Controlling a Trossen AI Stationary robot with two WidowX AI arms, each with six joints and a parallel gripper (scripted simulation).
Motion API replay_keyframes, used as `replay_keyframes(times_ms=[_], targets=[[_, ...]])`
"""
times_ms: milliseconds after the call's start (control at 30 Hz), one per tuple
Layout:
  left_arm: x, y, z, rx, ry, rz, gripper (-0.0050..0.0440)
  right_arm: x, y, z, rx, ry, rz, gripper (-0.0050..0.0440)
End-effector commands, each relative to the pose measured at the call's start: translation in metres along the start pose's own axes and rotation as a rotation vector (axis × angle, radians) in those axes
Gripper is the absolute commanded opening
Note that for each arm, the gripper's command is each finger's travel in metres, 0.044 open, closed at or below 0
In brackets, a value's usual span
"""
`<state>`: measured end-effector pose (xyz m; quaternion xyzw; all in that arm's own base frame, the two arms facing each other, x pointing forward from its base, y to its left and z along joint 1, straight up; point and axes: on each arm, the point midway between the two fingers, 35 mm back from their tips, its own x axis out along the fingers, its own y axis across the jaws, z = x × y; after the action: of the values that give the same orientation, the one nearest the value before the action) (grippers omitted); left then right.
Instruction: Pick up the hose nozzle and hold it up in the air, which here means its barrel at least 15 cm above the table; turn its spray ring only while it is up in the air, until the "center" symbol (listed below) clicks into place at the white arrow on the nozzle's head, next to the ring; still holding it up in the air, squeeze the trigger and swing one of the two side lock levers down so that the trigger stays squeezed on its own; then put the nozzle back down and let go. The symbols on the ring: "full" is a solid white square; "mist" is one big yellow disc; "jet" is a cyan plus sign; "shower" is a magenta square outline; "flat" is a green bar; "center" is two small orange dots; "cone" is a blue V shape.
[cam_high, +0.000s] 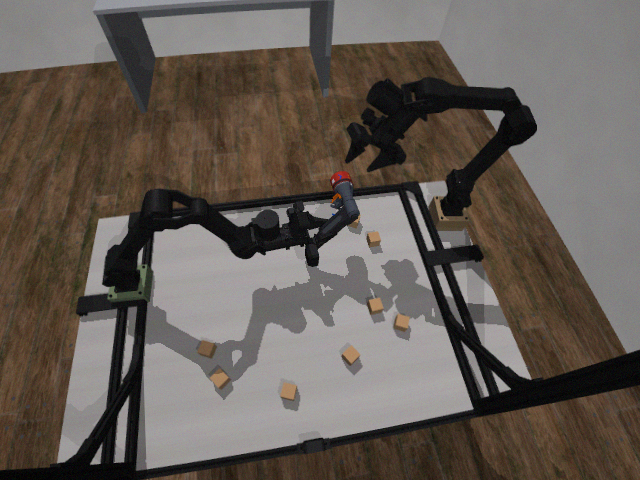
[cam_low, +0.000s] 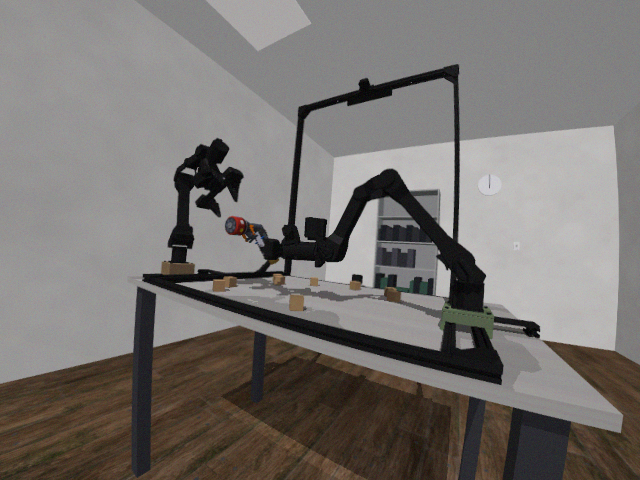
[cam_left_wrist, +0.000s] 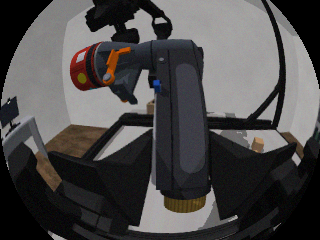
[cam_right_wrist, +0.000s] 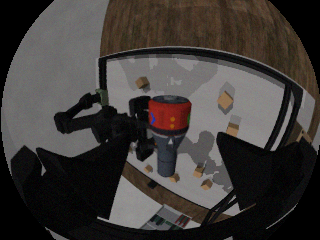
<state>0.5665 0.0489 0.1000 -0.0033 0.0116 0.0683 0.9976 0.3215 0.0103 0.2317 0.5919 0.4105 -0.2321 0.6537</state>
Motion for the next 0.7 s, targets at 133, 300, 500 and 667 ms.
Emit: replay_keyframes(times_ms=[133,300,500,667], targets=[[0.002,0.0,0.008,0.005,-0.024,0.003,0.0,0.002,-0.016,-0.001,-0.013,-0.002,0.102,0.04],[0.002,0.0,0.008,0.005,-0.024,0.003,0.0,0.003,-0.022,-0.001,-0.015,-0.005,0.192,0.04],[0.002,0.0,0.008,0.005,-0.024,0.003,0.0,0.006,-0.03,-0.001,-0.018,-0.006,0.252,0.04],[0.002,0.0,0.008,0.005,-0.024,0.003,0.0,0.007,-0.035,-0.002,-0.019,-0.008,0.32,0.04]])
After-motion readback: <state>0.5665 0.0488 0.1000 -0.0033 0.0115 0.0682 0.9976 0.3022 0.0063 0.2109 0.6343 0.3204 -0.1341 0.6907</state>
